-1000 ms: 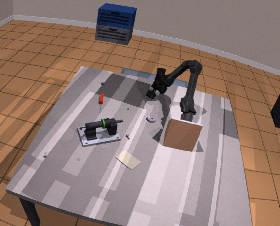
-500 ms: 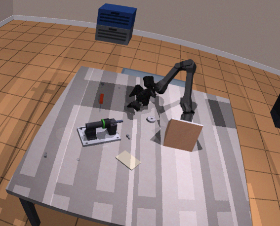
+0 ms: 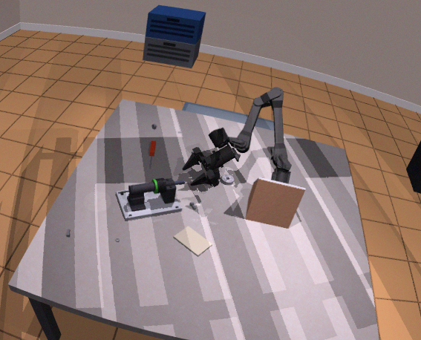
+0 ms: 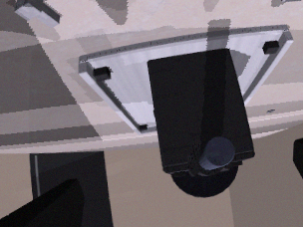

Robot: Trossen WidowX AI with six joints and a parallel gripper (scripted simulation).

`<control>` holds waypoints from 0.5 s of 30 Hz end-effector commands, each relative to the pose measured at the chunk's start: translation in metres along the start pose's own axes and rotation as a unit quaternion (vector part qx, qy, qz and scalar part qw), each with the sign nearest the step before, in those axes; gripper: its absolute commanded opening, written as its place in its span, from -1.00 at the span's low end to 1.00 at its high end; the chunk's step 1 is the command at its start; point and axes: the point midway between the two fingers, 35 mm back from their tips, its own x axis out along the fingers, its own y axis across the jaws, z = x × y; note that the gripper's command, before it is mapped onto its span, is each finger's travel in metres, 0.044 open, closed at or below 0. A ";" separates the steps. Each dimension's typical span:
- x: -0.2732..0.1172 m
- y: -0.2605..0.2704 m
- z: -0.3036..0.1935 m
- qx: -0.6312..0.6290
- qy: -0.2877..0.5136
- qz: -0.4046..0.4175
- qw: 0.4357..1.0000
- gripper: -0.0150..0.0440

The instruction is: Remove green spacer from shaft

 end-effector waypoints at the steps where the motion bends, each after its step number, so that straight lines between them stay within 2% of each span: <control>1: 0.000 -0.012 -0.005 -0.001 0.011 -0.015 1.000 1.00; 15: 0.002 -0.015 -0.006 -0.001 0.011 -0.015 1.000 1.00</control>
